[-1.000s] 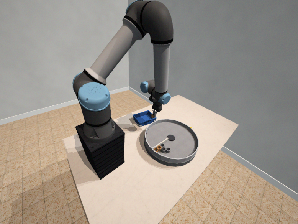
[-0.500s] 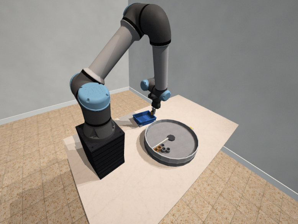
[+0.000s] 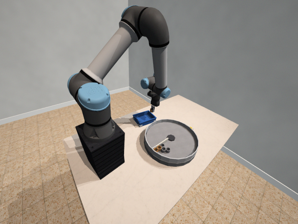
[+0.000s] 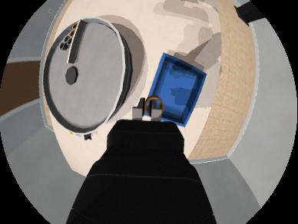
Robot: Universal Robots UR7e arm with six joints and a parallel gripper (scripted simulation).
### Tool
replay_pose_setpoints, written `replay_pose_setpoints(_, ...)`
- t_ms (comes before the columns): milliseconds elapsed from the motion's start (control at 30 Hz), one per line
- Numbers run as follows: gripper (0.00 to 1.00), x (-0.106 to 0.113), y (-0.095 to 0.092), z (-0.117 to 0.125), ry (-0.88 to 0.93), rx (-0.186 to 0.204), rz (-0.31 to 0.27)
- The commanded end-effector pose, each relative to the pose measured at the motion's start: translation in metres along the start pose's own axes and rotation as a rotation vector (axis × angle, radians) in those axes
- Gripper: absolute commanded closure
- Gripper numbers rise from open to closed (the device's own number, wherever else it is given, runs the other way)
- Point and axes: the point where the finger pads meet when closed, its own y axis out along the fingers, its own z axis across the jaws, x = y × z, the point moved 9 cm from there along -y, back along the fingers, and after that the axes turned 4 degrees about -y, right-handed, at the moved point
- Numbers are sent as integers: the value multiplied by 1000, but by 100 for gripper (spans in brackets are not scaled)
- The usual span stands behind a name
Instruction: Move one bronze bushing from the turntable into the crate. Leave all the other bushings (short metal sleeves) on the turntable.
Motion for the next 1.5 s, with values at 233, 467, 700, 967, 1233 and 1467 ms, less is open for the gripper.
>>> replay_pose_setpoints(233,100,29,0,30,0,0,-1)
replay_pose_setpoints(467,100,29,10,30,0,0,-1)
replay_pose_setpoints(700,100,29,25,30,1,0,-1)
replay_pose_setpoints(967,100,29,25,30,1,0,-1)
replay_pose_setpoints(1233,100,30,50,31,1,0,0)
replay_pose_setpoints(1467,100,30,50,31,1,0,0)
